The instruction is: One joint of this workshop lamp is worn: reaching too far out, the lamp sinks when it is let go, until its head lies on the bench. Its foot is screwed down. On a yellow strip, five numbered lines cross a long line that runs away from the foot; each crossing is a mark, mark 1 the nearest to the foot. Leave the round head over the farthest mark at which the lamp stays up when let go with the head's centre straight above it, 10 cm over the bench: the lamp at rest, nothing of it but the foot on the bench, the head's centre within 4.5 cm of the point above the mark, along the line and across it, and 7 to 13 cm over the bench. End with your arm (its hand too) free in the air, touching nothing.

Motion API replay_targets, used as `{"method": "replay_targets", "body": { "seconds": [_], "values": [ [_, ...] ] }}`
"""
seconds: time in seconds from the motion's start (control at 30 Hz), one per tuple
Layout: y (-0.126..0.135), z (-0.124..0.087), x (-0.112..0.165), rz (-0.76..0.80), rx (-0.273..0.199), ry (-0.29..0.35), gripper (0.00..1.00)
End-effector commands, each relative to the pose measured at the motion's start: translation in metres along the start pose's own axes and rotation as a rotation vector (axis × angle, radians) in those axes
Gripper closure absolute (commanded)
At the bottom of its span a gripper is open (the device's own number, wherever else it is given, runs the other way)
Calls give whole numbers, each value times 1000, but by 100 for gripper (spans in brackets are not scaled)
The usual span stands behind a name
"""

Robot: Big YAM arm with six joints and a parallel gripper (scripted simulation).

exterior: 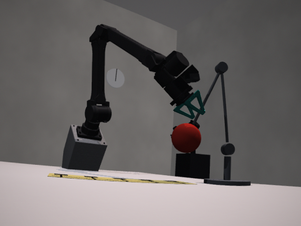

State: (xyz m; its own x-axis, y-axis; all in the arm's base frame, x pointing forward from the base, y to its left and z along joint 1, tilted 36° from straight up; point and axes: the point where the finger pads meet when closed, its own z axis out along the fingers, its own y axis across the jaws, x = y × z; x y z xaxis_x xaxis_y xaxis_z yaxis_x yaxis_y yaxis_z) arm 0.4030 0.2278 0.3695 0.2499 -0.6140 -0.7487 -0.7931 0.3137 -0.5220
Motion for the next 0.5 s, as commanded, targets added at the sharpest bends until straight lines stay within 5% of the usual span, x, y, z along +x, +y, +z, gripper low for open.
{"method": "replay_targets", "body": {
  "seconds": [0.0, 0.37, 0.4, 0.47],
  "values": [
    [-14, -2, -20, -14, 19, -31, 0],
    [-14, -2, -20, -14, 19, -31, 0],
    [-13, -2, -19, -13, 18, -29, 100],
    [-11, -2, -17, -12, 17, -26, 100]
  ]
}}
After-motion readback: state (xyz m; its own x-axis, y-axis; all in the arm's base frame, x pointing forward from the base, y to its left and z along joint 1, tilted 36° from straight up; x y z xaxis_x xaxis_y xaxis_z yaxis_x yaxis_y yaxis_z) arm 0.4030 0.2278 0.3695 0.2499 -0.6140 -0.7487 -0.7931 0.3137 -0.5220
